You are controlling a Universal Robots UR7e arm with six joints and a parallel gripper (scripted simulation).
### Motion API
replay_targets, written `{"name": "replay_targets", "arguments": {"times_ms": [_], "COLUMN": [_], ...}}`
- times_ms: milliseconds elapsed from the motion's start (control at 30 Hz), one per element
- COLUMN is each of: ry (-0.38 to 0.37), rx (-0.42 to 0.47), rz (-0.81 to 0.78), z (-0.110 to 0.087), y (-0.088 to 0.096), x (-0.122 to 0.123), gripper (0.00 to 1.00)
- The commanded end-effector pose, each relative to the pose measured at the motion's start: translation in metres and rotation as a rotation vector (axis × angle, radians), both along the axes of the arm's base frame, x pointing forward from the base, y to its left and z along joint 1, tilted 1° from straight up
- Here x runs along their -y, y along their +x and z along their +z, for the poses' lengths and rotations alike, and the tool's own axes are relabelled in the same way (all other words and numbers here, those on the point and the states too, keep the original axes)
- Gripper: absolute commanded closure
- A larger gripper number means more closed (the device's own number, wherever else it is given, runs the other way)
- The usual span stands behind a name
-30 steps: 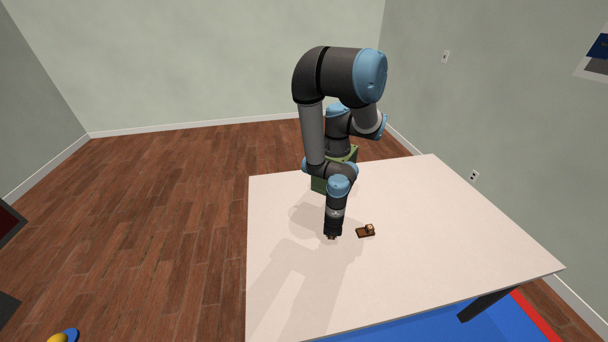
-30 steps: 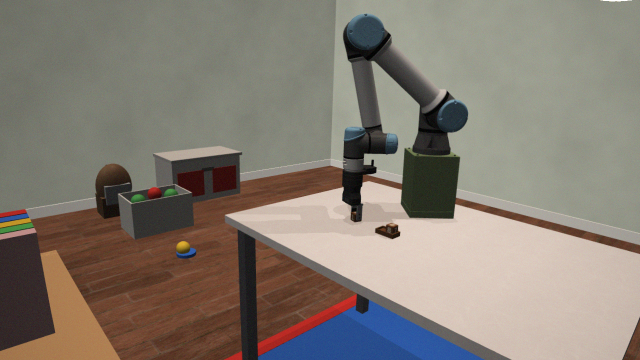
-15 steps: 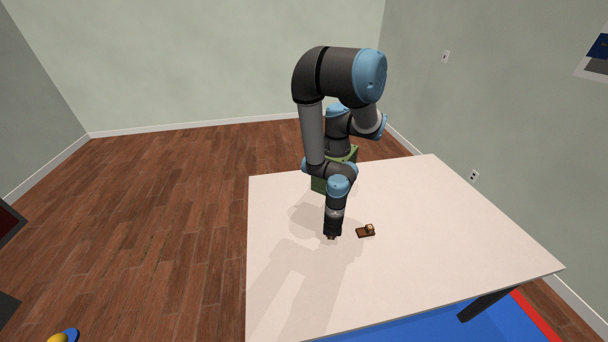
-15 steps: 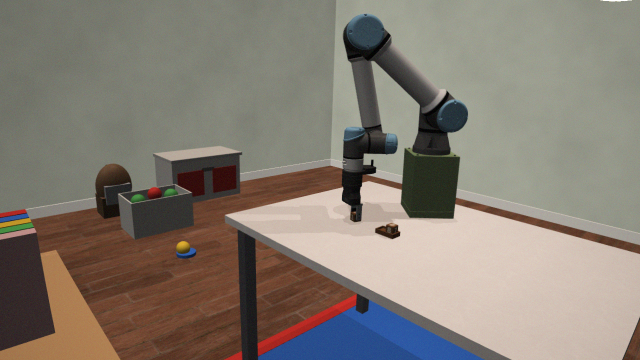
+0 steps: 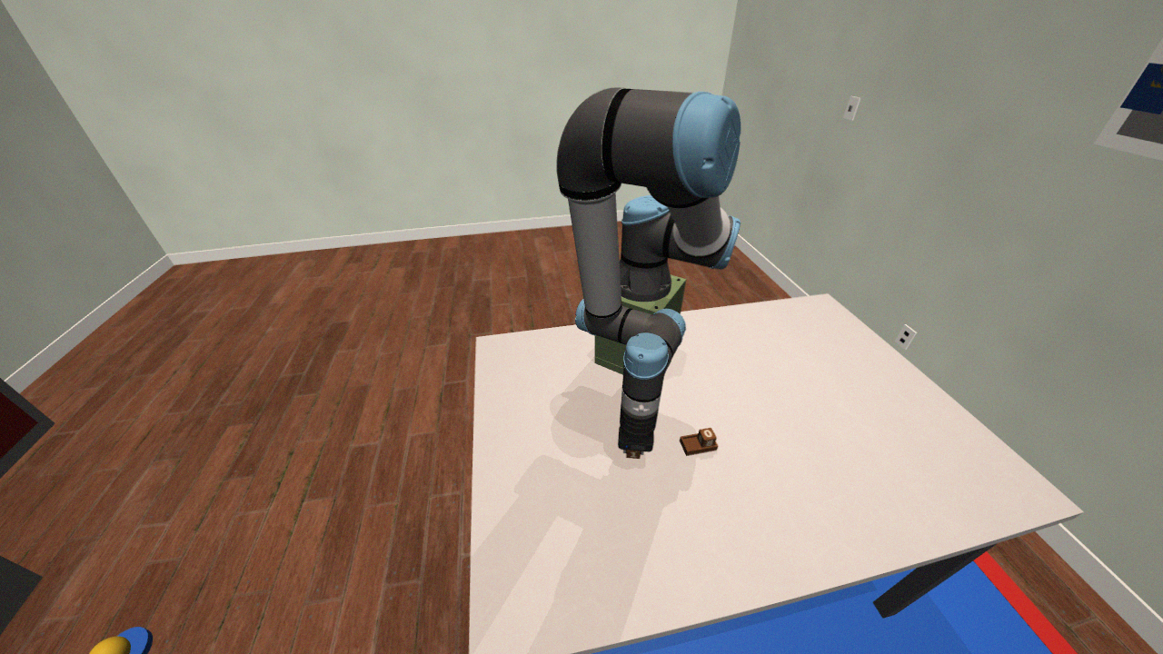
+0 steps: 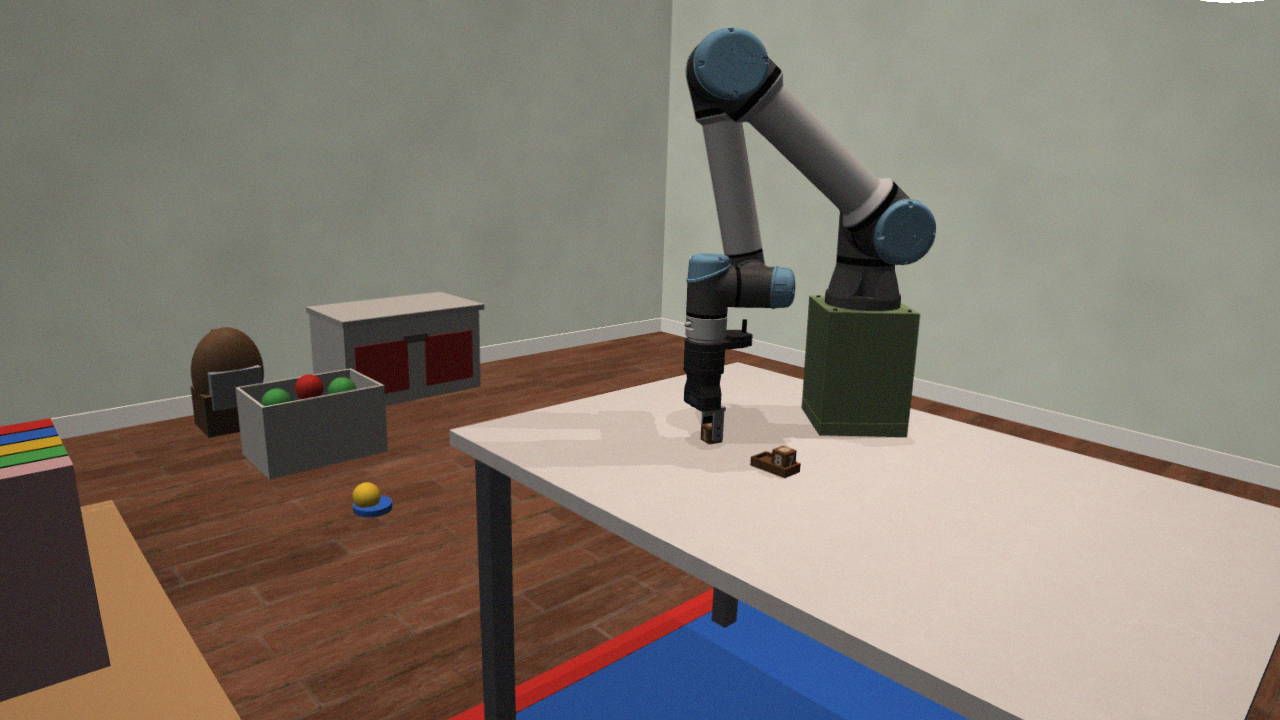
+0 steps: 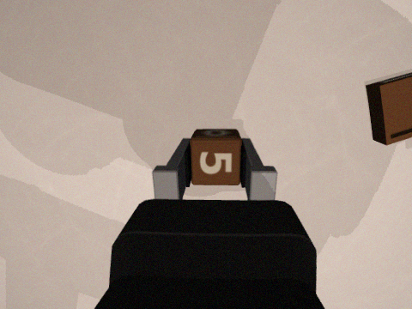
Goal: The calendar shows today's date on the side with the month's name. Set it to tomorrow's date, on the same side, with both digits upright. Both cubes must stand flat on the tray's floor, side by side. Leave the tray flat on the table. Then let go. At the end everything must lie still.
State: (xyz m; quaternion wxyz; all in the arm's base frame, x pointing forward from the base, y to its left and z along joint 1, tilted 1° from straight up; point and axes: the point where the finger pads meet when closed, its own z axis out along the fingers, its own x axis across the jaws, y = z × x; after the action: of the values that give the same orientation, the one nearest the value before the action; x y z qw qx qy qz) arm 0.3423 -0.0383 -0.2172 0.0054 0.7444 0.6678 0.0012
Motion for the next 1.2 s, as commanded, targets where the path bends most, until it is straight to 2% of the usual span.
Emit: {"name": "replay_targets", "arguments": {"times_ms": [0,1167], "ry": [-0.001,-0.001], "rx": [0.004,0.004], "rz": [-0.002,-0.002], "z": [0.0002,-0.0037], "y": [0.0023,0.0023], "x": [0.0018,0.0018], "gripper": [0.40,0.40]}}
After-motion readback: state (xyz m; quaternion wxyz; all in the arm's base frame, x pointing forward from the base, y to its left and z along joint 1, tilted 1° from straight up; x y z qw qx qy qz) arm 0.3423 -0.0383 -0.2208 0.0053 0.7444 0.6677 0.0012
